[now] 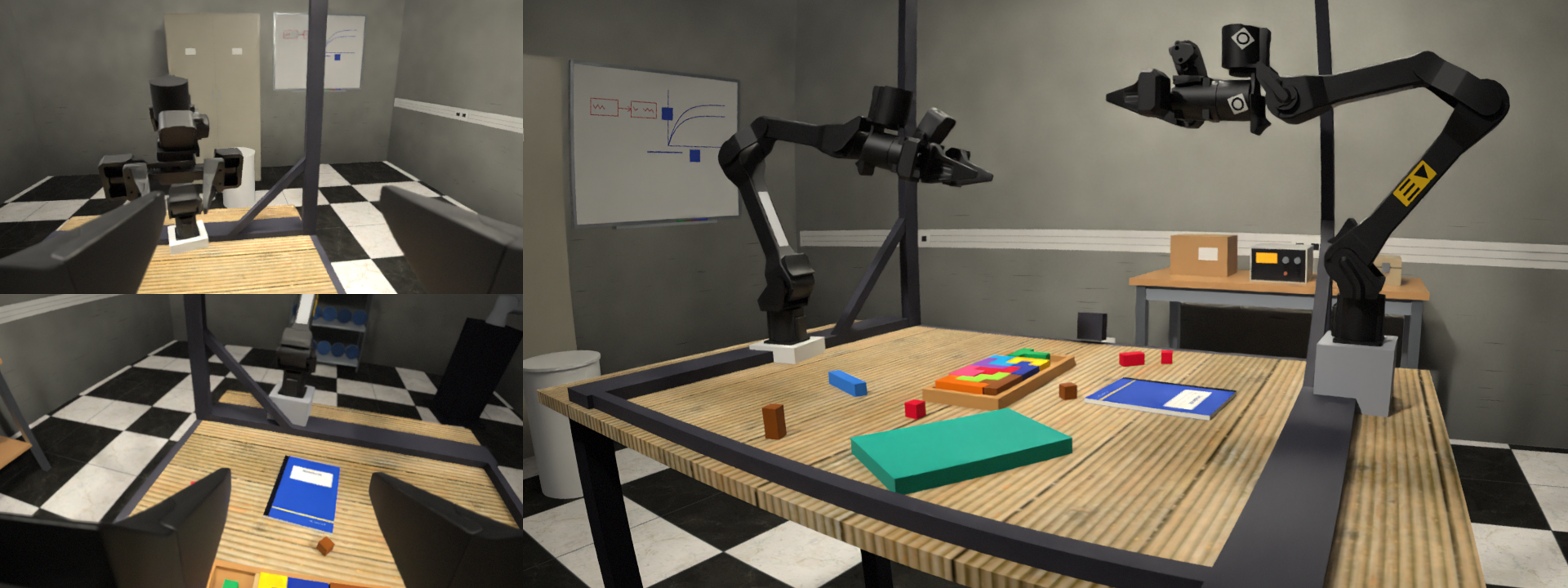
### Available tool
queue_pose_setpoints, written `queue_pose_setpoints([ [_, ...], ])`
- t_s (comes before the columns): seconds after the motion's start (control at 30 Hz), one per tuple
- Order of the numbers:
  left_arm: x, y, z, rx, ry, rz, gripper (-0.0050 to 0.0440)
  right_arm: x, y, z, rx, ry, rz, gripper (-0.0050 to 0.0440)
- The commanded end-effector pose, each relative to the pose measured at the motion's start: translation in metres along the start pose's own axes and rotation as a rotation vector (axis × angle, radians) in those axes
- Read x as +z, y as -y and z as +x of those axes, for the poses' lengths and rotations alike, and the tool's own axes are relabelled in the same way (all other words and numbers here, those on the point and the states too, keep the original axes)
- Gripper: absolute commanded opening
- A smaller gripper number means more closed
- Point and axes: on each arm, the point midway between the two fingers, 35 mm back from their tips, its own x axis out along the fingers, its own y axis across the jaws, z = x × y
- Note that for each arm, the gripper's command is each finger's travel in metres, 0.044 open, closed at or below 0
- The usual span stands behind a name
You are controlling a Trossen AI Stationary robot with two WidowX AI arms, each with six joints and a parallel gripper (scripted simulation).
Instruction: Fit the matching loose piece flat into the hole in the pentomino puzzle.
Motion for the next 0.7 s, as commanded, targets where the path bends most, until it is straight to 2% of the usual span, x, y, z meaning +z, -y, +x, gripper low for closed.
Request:
queue_pose_setpoints([
  [0.0,0.004,-0.001,-0.002,0.000,0.014,0.004,0.0440,0.020,-0.013,-0.031,0.028,0.184,0.012,0.0288],
  [0.1,0.006,0.000,-0.001,0.000,0.017,0.001,0.0440,0.025,-0.020,-0.048,0.050,0.271,0.022,0.0288],
  [0.23,0.006,0.000,-0.001,0.000,0.017,0.001,0.0440,0.028,-0.024,-0.061,0.067,0.331,0.029,0.0288],
  [0.67,0.006,0.000,-0.001,0.000,0.017,0.001,0.0440,0.028,-0.025,-0.063,0.070,0.342,0.029,0.0288],
])
